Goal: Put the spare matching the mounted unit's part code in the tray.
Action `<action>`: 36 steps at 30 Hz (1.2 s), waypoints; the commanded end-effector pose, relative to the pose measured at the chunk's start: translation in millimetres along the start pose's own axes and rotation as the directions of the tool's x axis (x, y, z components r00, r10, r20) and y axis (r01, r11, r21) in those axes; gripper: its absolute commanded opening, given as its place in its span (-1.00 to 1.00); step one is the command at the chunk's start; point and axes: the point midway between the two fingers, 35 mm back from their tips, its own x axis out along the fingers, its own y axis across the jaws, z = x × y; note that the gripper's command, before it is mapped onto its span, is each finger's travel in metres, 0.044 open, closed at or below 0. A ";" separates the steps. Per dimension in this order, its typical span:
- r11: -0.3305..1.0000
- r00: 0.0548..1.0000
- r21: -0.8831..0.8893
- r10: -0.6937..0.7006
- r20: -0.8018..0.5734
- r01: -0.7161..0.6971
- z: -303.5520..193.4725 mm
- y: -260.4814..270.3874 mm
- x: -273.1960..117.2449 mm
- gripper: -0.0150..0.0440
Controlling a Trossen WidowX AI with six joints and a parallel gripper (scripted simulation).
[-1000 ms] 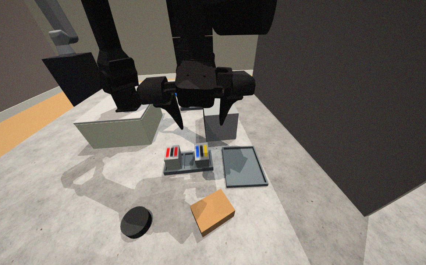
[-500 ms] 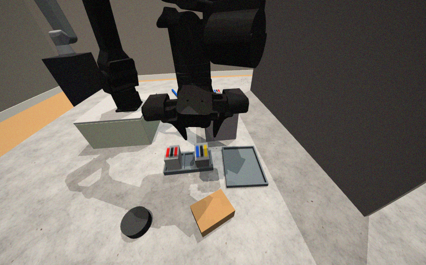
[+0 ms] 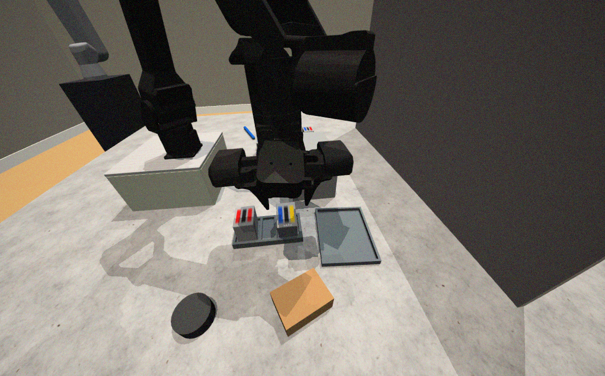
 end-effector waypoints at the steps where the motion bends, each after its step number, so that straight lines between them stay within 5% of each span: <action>1: 1.000 1.000 0.003 -0.011 -0.009 0.011 -2.1 -2.2 10.1 0.53; 36: 1.000 1.000 0.003 -0.012 -0.010 0.012 -4.7 -5.4 58.5 0.53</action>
